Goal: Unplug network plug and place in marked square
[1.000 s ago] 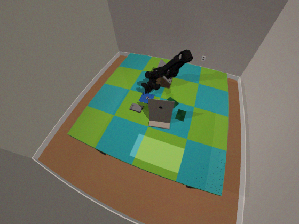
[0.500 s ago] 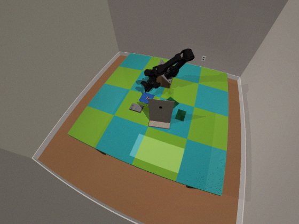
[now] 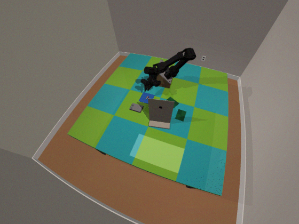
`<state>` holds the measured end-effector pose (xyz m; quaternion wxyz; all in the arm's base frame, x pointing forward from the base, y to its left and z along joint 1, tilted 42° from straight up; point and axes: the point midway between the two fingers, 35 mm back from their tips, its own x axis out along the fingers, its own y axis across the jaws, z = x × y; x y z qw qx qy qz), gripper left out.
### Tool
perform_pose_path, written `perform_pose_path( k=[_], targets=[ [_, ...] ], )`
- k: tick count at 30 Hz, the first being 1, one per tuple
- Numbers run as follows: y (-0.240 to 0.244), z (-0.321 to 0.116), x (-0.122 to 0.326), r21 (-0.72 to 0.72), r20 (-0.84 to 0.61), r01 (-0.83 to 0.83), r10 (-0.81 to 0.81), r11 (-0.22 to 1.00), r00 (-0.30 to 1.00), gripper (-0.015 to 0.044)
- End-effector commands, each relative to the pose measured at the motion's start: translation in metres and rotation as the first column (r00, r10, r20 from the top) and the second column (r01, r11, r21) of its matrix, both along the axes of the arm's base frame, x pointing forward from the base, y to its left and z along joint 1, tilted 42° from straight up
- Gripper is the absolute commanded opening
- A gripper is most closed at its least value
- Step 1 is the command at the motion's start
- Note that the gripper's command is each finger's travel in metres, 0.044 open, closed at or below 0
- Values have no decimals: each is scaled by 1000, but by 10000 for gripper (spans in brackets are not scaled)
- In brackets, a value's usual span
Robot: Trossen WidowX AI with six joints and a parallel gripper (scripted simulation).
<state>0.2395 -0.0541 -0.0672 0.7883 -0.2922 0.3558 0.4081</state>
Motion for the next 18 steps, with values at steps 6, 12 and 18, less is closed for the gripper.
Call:
perform_pose_path(
  k=[6,12,18],
  targets=[
    [-7,11,1,0,6,-3,3,1000,1000,156],
    [-12,18,0,1,7,-3,3,1000,1000,156],
    [-16,21,1,1,1,1,-1,1000,1000,156]
  ],
)
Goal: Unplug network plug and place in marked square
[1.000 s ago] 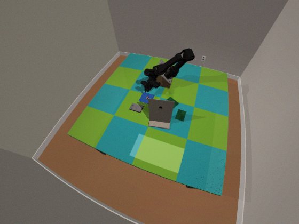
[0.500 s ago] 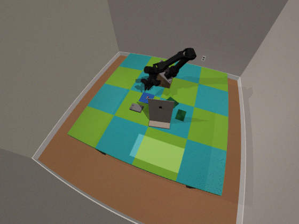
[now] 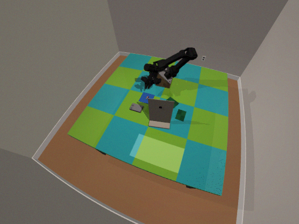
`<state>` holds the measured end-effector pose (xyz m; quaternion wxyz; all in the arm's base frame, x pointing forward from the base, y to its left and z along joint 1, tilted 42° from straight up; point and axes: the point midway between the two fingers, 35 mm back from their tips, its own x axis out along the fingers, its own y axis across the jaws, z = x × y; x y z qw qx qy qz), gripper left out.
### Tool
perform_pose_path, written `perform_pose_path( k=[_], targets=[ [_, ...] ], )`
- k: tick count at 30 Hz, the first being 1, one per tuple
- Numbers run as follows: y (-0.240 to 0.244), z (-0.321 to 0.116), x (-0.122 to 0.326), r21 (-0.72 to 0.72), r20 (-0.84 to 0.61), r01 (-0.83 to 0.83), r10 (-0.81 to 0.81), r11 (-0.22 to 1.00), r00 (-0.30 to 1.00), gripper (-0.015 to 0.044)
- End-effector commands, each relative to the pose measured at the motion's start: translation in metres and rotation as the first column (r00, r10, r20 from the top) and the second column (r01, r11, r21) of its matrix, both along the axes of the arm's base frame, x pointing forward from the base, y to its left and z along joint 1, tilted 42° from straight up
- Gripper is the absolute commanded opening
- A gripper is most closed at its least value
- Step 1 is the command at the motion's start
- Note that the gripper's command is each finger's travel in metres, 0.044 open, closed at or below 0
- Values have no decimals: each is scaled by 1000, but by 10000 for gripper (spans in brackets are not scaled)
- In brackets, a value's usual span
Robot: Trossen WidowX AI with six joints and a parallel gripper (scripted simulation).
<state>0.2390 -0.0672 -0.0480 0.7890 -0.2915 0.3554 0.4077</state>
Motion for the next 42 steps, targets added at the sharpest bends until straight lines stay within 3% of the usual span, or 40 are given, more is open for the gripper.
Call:
perform_pose_path(
  k=[1,32,42],
  targets=[
    [-5,4,2,-1,0,-1,1,1000,1000,156],
    [-68,83,14,-2,5,-4,4,1000,1000,156],
    [-68,83,14,-2,5,-4,4,1000,1000,419]
  ],
)
